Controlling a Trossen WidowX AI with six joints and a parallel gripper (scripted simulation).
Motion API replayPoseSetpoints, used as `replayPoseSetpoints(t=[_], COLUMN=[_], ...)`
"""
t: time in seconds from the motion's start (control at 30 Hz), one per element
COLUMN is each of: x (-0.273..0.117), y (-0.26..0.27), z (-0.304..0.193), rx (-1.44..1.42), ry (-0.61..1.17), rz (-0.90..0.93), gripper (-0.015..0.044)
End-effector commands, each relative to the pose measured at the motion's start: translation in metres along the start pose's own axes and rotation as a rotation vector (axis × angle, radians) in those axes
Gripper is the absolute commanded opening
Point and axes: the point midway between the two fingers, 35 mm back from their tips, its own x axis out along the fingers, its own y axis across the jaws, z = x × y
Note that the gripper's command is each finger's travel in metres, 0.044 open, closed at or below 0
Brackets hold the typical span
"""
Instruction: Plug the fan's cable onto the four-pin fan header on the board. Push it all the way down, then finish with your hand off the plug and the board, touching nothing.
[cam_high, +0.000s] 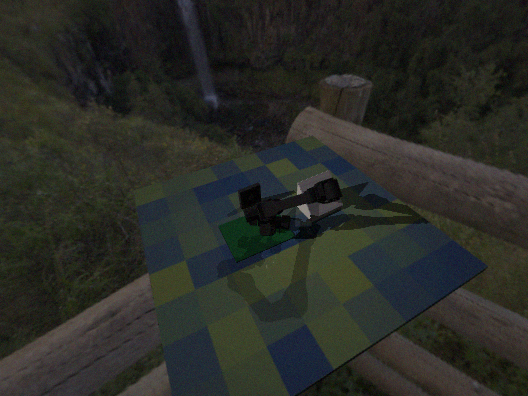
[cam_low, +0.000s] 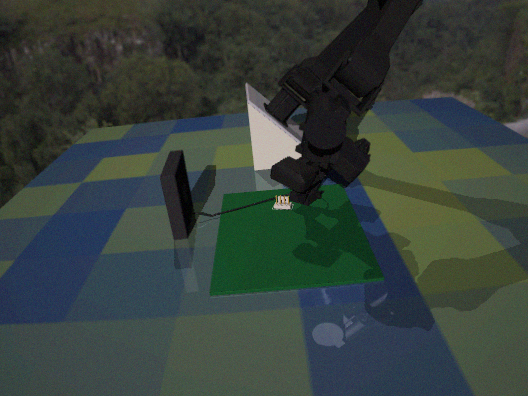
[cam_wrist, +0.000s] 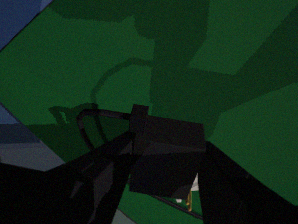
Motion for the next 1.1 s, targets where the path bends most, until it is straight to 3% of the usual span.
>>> replayPoseSetpoints(t=[0.0,0.7,1.07], x=[-0.015,-0.067,-0.069], y=[-0.002,0.001,-0.012], z=[-0.002,-0.017,-0.012], rx=[-0.007,0.003,0.356], ry=[0.001,0.0,-0.055], rz=[-0.01,-0.004,0.008], gripper=[0.0,0.0,0.0])
